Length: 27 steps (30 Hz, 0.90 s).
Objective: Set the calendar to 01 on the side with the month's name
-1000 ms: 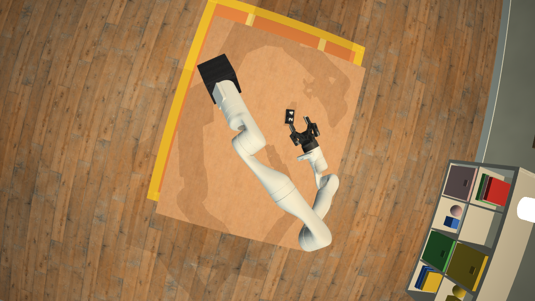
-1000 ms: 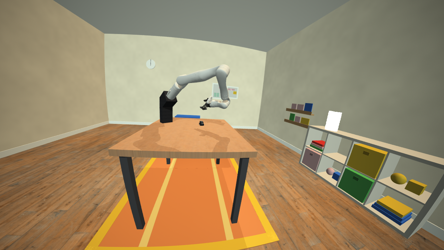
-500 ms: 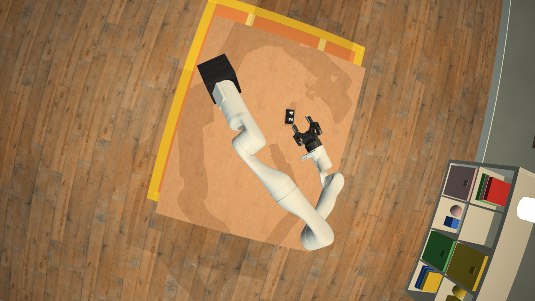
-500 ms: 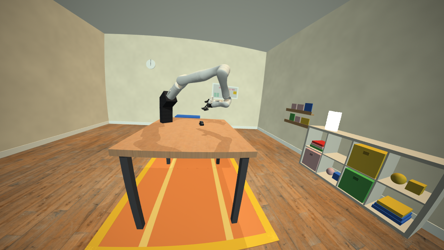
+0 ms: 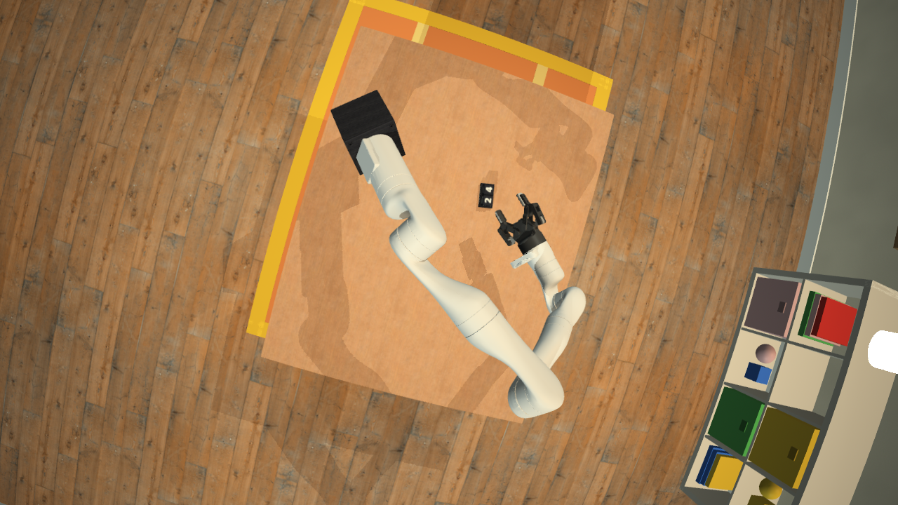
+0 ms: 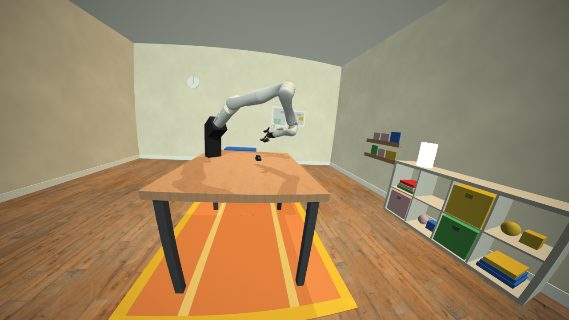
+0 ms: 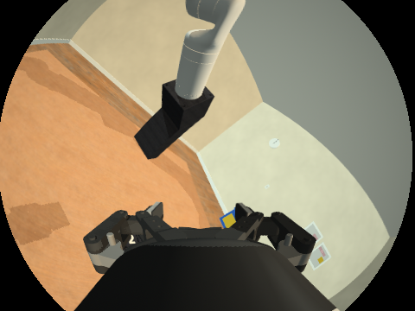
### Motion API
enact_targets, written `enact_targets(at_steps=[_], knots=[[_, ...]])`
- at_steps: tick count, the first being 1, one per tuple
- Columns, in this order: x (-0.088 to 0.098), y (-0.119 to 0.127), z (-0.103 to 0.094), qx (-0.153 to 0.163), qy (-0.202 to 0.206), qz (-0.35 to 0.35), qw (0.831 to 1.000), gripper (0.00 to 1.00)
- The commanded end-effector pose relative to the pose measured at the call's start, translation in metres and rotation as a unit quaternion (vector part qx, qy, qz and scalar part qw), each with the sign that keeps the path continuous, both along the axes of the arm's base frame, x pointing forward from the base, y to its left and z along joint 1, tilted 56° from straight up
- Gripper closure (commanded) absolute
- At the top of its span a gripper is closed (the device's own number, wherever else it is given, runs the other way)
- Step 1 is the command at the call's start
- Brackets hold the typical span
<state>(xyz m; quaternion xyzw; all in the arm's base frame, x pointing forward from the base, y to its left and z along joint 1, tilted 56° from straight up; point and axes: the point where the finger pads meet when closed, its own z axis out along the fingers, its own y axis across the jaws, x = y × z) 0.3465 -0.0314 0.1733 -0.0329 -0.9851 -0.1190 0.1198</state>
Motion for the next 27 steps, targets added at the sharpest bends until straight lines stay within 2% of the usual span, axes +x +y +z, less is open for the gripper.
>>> enact_targets(at_steps=[1,7,8,15,16,24,25,27], knots=[[0.006,0.005,0.002,-0.005,-0.006,0.008,1.000,0.00],[0.006,0.005,0.002,-0.005,-0.006,0.008,1.000,0.00],[0.017,0.006,0.003,-0.023,-0.017,0.012,1.000,0.00],[0.017,0.006,0.003,-0.023,-0.017,0.012,1.000,0.00],[0.030,0.007,0.005,-0.040,-0.030,0.016,0.999,0.00],[0.030,0.007,0.005,-0.040,-0.030,0.016,0.999,0.00],[0.042,0.010,0.007,-0.057,-0.044,0.020,0.997,0.00],[0.042,0.010,0.007,-0.057,-0.044,0.020,0.997,0.00]])
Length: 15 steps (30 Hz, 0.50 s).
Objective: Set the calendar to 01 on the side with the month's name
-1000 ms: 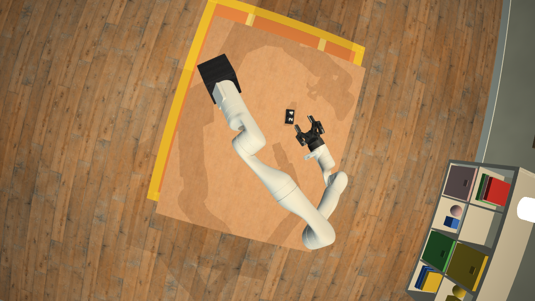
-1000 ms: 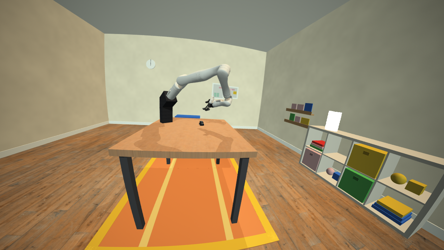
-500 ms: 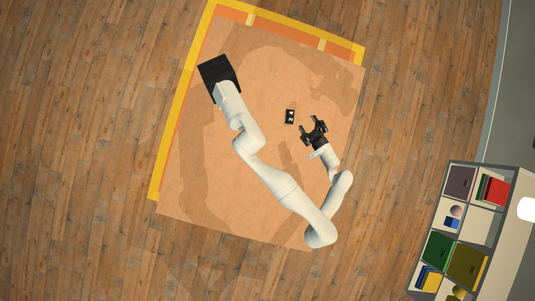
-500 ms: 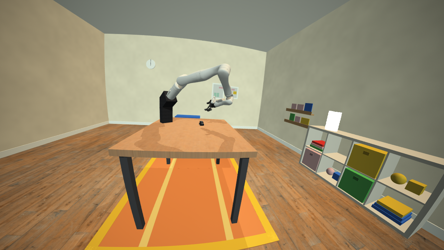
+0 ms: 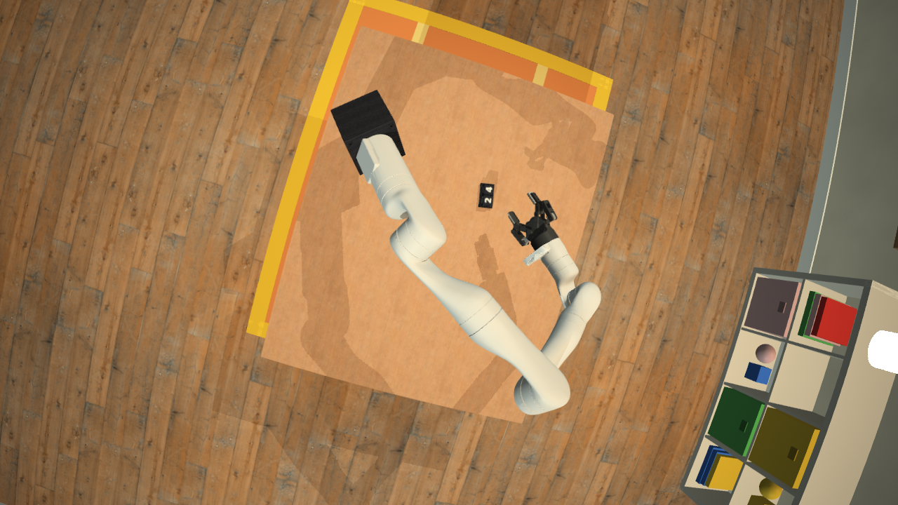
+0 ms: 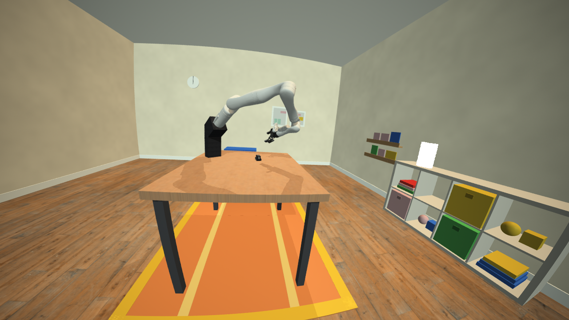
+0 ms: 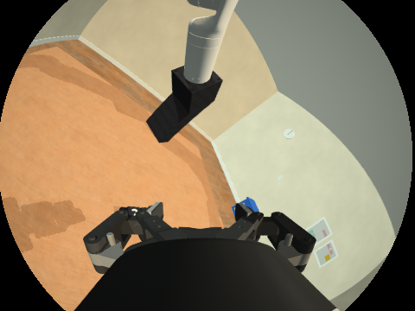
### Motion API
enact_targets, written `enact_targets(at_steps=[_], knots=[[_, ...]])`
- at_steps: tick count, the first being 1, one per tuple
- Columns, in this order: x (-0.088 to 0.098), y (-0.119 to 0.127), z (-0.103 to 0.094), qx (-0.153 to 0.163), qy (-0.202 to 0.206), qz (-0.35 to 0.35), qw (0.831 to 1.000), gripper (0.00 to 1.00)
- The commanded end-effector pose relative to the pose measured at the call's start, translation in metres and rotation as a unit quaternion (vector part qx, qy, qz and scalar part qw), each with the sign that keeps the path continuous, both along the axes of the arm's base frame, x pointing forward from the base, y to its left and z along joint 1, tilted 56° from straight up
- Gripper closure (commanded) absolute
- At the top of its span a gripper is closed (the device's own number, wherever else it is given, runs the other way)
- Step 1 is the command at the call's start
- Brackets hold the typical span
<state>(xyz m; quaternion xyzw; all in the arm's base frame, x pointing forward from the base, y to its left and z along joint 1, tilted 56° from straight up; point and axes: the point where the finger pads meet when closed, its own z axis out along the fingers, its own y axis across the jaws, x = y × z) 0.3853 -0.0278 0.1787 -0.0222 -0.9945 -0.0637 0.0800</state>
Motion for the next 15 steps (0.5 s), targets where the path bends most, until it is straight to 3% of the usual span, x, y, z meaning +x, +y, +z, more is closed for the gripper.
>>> enact_targets(at_steps=[1,5,6,14,15], knots=[[0.003,0.006,0.002,-0.001,-0.004,0.007,1.000,0.00],[0.003,0.006,0.002,-0.001,-0.004,0.007,1.000,0.00],[0.016,0.009,0.005,-0.017,-0.018,0.011,1.000,0.00],[0.016,0.009,0.005,-0.017,-0.018,0.011,1.000,0.00],[0.029,0.013,0.009,-0.031,-0.034,0.014,0.999,0.00]])
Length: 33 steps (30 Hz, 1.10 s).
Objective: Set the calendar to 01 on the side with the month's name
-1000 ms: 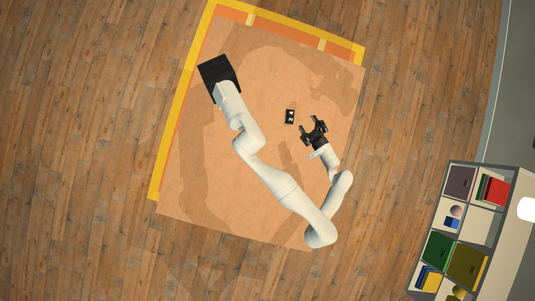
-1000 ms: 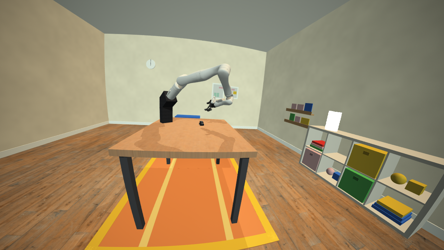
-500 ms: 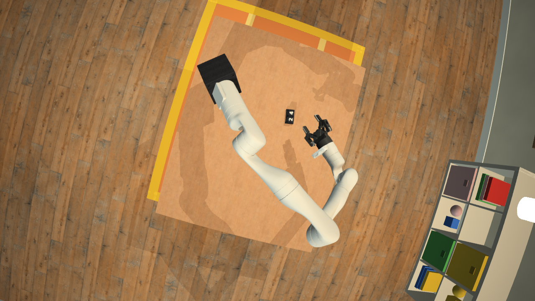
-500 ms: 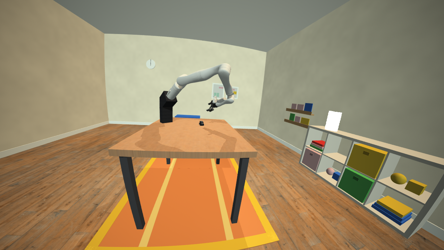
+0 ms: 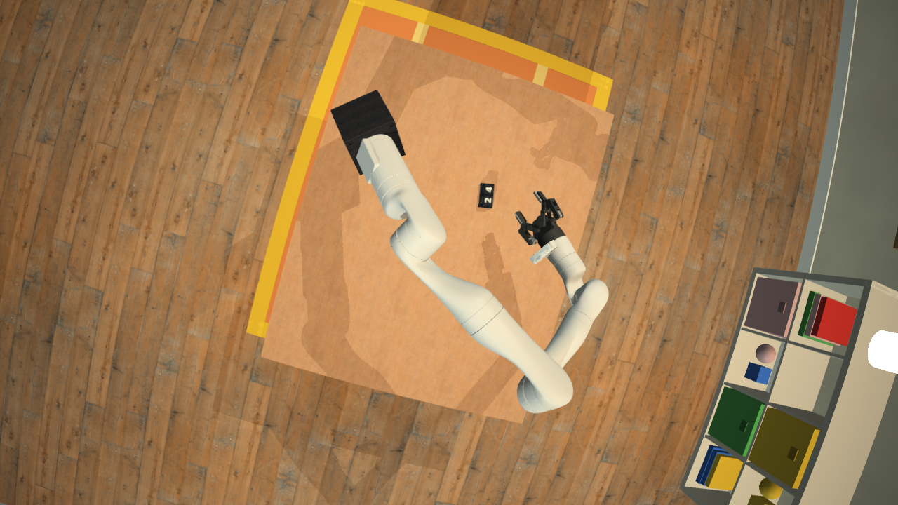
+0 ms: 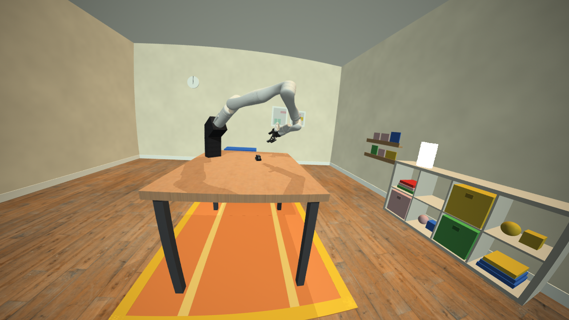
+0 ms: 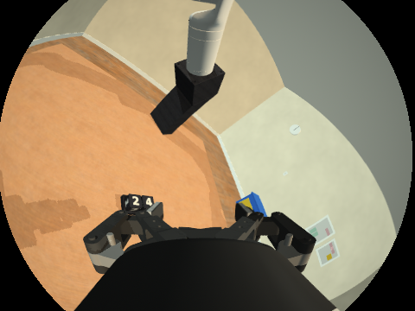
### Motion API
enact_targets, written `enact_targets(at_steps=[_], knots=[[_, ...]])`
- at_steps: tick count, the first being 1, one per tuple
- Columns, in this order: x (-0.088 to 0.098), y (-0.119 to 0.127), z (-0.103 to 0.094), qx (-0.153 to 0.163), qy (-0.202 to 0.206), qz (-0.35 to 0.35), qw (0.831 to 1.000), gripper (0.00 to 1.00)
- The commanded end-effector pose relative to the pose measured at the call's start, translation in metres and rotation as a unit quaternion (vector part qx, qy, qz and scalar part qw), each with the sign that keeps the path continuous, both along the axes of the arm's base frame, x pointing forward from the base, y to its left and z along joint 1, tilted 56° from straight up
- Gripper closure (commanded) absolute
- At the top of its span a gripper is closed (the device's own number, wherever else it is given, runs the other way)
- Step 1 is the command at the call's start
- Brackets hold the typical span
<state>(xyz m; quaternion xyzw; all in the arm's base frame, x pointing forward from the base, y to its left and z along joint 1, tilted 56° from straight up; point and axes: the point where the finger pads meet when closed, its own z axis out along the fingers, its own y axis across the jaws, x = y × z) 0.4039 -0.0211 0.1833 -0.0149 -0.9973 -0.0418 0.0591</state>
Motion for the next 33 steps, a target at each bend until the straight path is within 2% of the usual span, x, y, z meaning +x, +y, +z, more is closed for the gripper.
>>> enact_targets(at_steps=[1,7,8,16,17,33], knots=[[0.010,0.006,0.004,-0.009,-0.013,0.007,1.000,0.00],[0.010,0.006,0.004,-0.009,-0.013,0.007,1.000,0.00],[0.024,0.011,0.008,-0.022,-0.029,0.010,0.999,0.00],[0.024,0.011,0.008,-0.022,-0.029,0.010,0.999,0.00],[0.037,0.017,0.013,-0.034,-0.047,0.013,0.998,0.00],[0.044,0.020,0.014,-0.047,-0.056,0.019,0.997,0.00]])
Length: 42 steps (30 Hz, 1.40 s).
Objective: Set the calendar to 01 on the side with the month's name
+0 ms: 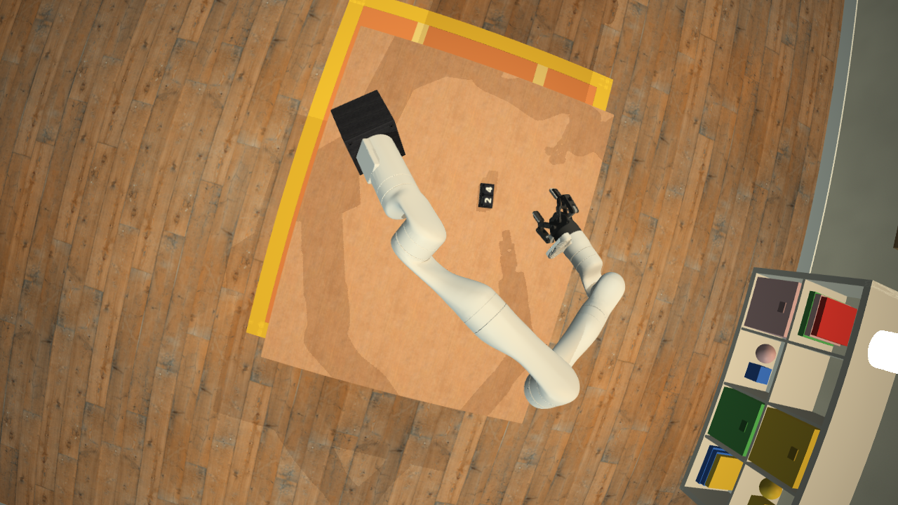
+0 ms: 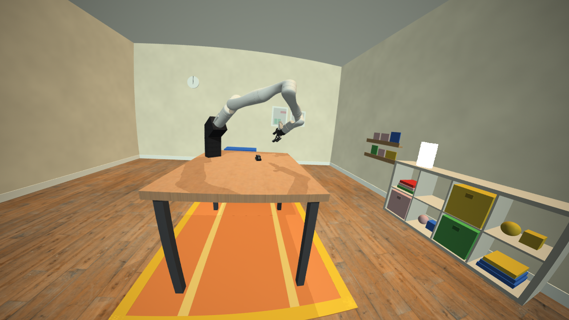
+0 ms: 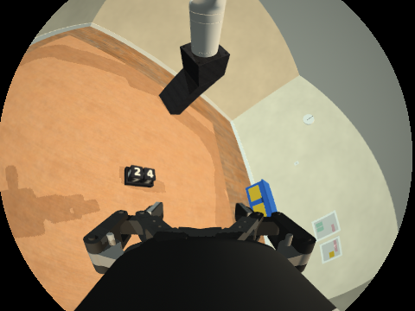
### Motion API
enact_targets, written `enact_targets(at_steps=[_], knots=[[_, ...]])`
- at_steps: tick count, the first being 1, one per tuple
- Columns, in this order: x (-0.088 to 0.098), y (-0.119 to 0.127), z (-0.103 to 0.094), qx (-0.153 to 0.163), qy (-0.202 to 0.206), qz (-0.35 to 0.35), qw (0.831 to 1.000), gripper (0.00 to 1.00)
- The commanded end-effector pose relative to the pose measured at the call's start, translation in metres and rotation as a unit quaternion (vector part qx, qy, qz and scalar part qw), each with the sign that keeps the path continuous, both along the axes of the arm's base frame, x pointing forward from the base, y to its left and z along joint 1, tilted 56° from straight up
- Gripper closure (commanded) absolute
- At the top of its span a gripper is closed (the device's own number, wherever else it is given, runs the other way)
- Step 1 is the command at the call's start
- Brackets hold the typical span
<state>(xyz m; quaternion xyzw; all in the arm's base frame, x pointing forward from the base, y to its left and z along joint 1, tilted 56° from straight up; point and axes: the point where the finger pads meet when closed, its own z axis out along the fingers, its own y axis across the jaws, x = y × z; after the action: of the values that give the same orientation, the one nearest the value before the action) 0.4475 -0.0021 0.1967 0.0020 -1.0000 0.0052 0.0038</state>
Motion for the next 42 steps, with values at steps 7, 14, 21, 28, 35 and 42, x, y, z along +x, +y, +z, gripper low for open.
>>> enact_targets(at_steps=[7,14,21,28,35,42], knots=[[-0.008,-0.001,-0.008,-0.017,0.010,0.013,1.000,0.00],[-0.015,-0.004,-0.016,-0.033,0.021,0.024,0.999,0.00],[-0.022,-0.007,-0.024,-0.050,0.031,0.037,0.998,0.00],[-0.029,-0.010,-0.031,-0.067,0.040,0.049,0.996,0.00],[-0.036,-0.014,-0.037,-0.083,0.049,0.062,0.993,0.00],[-0.042,-0.017,-0.043,-0.099,0.057,0.075,0.991,0.00]])
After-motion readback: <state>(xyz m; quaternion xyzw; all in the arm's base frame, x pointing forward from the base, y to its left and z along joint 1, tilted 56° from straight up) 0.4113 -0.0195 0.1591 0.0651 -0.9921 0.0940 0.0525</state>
